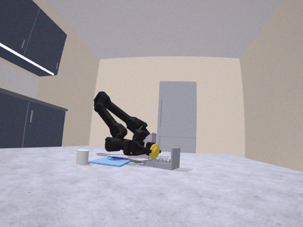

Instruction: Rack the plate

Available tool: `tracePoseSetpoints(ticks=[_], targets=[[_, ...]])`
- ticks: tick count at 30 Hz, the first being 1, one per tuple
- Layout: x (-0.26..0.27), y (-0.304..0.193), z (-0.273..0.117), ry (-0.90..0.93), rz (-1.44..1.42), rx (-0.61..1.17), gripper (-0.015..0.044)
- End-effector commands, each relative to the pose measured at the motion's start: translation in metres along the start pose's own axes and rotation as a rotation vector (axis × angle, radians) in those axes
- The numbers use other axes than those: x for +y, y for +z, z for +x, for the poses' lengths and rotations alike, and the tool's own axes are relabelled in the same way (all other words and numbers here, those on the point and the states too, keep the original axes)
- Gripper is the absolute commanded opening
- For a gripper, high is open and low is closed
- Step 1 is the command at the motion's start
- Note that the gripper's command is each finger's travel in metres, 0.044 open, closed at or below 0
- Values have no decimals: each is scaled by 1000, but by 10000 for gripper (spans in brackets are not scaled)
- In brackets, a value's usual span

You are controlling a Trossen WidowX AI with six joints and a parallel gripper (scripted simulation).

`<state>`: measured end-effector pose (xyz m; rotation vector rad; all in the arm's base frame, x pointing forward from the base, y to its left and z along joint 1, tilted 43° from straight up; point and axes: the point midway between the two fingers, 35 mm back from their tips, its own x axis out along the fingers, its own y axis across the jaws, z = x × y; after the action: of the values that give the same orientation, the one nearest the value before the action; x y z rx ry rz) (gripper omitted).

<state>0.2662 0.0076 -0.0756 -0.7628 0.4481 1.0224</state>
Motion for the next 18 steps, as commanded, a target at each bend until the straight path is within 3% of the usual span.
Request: tracePoseSetpoints(ticks=[1,14,18], targets=[[3,-11,2,-1,2,-4,0],[2,-6,0,1,7,4,0],[3,-7,1,3,6,2,105]])
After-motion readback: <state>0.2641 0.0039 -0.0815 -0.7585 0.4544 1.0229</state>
